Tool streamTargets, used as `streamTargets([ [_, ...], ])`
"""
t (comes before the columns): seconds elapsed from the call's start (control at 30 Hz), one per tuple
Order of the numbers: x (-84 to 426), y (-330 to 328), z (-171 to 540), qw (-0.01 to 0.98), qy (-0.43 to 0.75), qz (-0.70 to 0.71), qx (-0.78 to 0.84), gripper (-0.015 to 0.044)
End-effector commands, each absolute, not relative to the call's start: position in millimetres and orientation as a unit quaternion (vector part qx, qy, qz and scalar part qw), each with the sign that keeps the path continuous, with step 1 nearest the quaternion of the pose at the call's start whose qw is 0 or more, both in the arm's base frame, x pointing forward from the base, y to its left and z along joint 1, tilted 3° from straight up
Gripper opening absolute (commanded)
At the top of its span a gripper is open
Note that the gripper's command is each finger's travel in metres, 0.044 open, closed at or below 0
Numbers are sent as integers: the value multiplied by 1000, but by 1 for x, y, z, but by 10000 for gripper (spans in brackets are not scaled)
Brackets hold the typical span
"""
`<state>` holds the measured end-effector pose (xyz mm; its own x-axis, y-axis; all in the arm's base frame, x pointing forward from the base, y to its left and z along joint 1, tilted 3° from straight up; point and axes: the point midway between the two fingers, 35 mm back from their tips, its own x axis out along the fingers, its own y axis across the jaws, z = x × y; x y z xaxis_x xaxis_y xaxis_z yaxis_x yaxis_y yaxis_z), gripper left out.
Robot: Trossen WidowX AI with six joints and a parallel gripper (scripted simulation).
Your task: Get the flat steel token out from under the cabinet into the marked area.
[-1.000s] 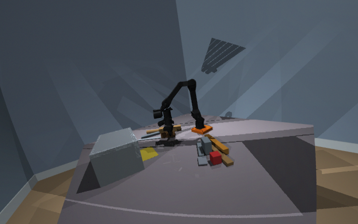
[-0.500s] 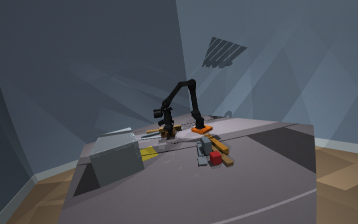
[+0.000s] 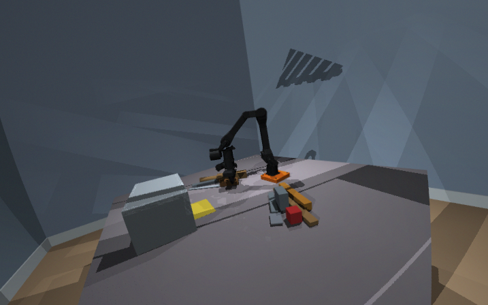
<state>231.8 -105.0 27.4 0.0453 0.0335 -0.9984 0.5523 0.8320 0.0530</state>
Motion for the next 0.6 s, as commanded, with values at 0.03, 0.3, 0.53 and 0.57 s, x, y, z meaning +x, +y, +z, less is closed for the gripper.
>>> streamTargets([
  [0.03, 229, -109, 28, 688, 664, -193, 222, 0],
  [0.3, 226, -115, 27, 688, 664, -193, 222, 0],
  [0.53, 223, -120, 27, 688, 664, -192, 221, 0],
  [0.57, 223, -120, 27, 688, 664, -191, 220, 0],
])
